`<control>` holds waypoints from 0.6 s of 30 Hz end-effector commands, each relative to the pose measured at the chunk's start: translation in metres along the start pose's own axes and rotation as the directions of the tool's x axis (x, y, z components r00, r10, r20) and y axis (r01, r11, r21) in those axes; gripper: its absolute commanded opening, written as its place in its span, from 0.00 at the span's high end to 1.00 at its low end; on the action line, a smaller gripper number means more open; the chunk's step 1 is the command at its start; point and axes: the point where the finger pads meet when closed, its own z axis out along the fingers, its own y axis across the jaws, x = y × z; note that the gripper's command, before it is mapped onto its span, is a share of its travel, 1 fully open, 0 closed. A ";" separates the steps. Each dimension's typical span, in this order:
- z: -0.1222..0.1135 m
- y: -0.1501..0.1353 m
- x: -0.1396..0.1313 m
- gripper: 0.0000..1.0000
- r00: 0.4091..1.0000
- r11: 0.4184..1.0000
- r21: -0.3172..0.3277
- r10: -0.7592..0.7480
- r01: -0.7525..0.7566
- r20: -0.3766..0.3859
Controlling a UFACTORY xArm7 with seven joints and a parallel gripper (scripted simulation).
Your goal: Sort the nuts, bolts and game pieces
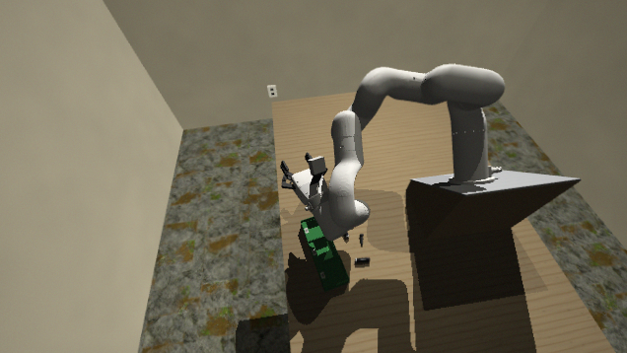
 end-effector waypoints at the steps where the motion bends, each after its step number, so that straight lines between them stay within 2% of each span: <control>1: 0.000 -0.001 0.002 0.00 1.000 1.000 -0.001 0.004 -0.004 0.000; 17: 0.000 -0.001 0.002 0.00 1.000 1.000 -0.001 0.004 -0.004 0.000; 18: -0.007 0.002 0.004 0.93 0.999 1.000 0.021 -0.020 0.019 0.039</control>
